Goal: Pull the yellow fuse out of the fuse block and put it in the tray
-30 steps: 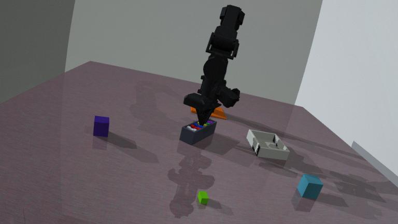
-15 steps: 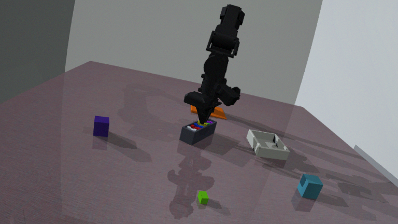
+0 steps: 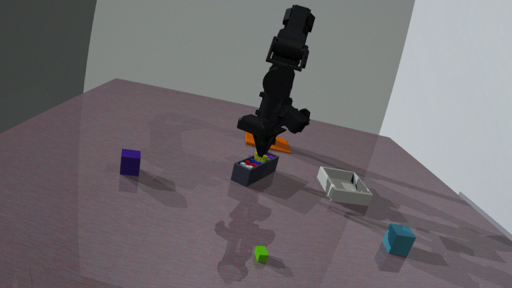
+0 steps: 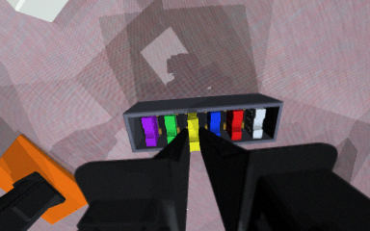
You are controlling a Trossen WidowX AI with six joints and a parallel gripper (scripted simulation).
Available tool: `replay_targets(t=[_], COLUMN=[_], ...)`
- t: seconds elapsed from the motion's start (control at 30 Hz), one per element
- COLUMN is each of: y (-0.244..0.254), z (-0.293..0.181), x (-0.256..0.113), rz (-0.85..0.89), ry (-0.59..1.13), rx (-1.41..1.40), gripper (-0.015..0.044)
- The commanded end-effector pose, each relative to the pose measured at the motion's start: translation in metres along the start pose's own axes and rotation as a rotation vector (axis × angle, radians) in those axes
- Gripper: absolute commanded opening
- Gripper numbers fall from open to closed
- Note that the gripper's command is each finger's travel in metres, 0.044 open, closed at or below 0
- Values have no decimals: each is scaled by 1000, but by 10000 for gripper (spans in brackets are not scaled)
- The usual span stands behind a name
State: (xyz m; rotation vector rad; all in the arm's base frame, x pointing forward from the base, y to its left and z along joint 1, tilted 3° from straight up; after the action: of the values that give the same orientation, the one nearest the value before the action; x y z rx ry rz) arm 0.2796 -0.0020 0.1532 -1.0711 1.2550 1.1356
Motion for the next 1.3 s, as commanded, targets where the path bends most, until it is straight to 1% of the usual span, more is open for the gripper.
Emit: replay_targets(t=[0.0, 1.27], y=[0, 0], z=[0, 0], x=[-4, -23], rz=[-4, -4], ry=[1, 4], rx=[1, 4], gripper=[0, 0])
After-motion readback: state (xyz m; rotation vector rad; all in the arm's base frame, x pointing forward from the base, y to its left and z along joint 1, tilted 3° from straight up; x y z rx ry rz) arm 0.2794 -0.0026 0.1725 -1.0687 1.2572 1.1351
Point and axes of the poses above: the point midway between the two fingers, 35 mm back from their tips, its own x axis out along the fingers, its own y axis across the jaws, z = x × y, the point moved 8 cm from there along -x, back along the fingers, and after that the axes turned 15 degrees about -x, right-handed, at the moved point
